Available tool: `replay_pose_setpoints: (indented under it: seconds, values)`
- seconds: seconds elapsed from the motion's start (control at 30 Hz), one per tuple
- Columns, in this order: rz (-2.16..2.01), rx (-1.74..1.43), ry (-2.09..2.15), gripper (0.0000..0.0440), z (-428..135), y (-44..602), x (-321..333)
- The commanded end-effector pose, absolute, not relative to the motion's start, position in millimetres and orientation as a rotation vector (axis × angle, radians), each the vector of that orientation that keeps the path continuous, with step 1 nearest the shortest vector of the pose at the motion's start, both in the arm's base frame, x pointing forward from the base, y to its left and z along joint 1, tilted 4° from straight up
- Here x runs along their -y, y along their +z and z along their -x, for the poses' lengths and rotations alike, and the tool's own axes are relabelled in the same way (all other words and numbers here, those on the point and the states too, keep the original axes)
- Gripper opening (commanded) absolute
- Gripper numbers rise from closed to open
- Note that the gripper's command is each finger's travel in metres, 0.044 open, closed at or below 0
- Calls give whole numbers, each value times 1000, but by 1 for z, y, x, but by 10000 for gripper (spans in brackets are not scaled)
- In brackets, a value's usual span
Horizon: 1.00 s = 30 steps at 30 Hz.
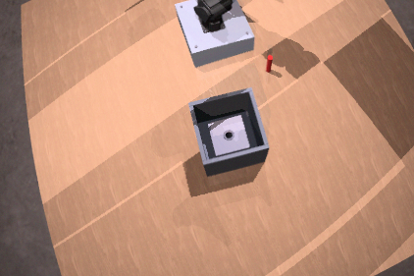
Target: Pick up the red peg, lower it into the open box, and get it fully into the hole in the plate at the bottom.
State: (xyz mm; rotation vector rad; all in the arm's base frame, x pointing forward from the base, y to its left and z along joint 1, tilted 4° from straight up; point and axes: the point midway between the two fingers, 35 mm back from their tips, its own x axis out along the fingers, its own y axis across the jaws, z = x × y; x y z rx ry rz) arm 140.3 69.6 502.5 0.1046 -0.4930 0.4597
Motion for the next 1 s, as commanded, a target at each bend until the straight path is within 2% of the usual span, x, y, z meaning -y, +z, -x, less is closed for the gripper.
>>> replay_pose_setpoints:
  seconds: [0.0,0.47,0.97]
  values:
    - [-176,374,460,440,-157,488,-72]
    - [-412,-37,395,440,-199,421,-73]
    - [-688,-445,221,440,-215,344,-66]
